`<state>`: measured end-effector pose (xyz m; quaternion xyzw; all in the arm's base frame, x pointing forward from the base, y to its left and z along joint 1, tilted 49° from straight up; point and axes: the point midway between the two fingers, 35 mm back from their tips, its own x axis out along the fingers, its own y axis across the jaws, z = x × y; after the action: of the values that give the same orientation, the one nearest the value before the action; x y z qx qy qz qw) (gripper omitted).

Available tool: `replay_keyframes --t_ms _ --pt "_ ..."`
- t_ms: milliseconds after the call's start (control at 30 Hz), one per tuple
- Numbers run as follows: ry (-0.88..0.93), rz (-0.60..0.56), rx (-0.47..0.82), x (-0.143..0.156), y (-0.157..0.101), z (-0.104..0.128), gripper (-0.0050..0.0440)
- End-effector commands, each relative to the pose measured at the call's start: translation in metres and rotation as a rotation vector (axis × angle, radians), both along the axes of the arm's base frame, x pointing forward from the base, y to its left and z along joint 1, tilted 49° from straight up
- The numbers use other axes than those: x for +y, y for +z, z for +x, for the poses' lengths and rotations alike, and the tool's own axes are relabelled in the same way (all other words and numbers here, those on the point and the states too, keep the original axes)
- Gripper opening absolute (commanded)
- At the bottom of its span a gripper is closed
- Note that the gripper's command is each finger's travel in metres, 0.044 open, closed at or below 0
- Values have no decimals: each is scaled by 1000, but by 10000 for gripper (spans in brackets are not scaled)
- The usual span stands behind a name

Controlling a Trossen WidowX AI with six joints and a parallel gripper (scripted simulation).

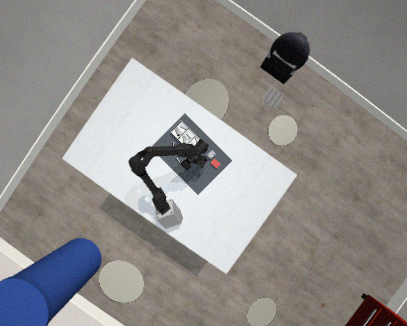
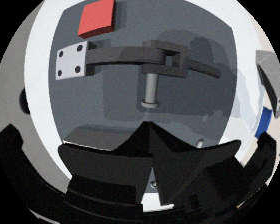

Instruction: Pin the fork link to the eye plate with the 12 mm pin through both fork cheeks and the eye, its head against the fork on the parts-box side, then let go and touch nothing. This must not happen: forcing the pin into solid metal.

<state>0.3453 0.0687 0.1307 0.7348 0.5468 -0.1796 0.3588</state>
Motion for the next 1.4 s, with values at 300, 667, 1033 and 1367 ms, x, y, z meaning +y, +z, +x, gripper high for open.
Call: replay_keyframes --t_ms 300,667,1033,1367 --pt "2 -2 12 13 -15 4 0" --pt "2 -2 12 14 -14 5 0" --pt "2 -2 12 15 -16 5 0" --pt "2 -2 12 13 -18 5 0"
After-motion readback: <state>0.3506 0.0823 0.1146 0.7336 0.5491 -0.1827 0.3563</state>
